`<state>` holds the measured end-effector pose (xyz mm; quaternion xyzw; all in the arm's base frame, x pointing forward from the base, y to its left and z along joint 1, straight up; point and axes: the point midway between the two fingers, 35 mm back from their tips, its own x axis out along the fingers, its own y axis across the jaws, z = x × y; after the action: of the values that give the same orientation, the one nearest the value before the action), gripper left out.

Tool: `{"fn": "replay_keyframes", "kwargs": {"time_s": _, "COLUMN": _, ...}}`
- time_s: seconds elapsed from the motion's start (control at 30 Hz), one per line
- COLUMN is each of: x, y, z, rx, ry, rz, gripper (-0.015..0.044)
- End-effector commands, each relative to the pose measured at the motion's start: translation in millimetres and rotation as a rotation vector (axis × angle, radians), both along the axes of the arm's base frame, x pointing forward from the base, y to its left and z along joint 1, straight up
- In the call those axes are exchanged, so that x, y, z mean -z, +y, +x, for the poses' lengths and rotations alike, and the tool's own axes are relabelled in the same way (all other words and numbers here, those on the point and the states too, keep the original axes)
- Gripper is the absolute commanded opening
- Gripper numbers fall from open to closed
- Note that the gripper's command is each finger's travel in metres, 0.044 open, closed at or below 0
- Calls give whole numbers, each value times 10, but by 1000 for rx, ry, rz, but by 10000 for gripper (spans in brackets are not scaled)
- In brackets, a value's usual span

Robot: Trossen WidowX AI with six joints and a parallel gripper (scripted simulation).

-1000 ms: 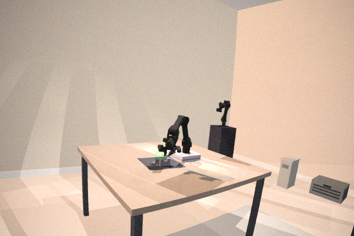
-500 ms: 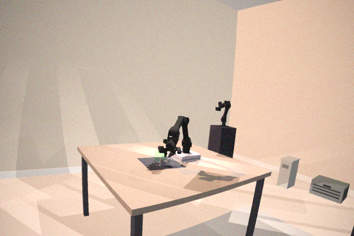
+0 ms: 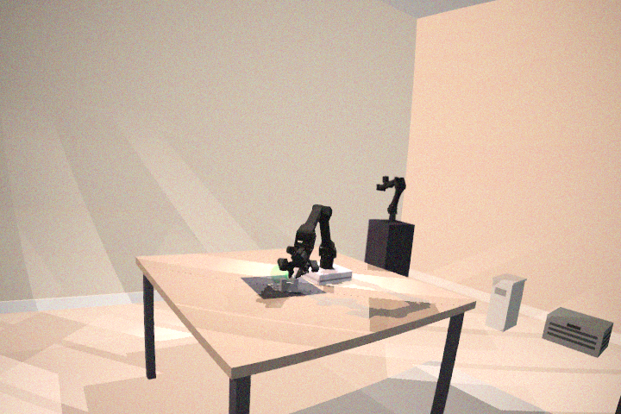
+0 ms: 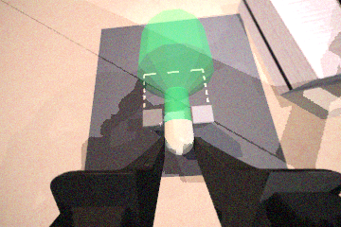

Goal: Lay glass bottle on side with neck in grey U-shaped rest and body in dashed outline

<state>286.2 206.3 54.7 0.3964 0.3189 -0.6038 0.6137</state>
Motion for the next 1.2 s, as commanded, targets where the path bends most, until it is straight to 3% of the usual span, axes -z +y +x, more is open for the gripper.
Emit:
{"fn": "replay_keyframes", "kwargs": {"time_s": 0.0, "x": 32, "y": 1, "z": -4, "rx": 3, "ry": 1, "rz": -1, "gripper": 123}}
{"fn": "replay_keyframes", "kwargs": {"time_s": 1.17, "x": 100, "y": 11, "z": -8, "rx": -6, "ry": -12, "rz": 21, "gripper": 123}}
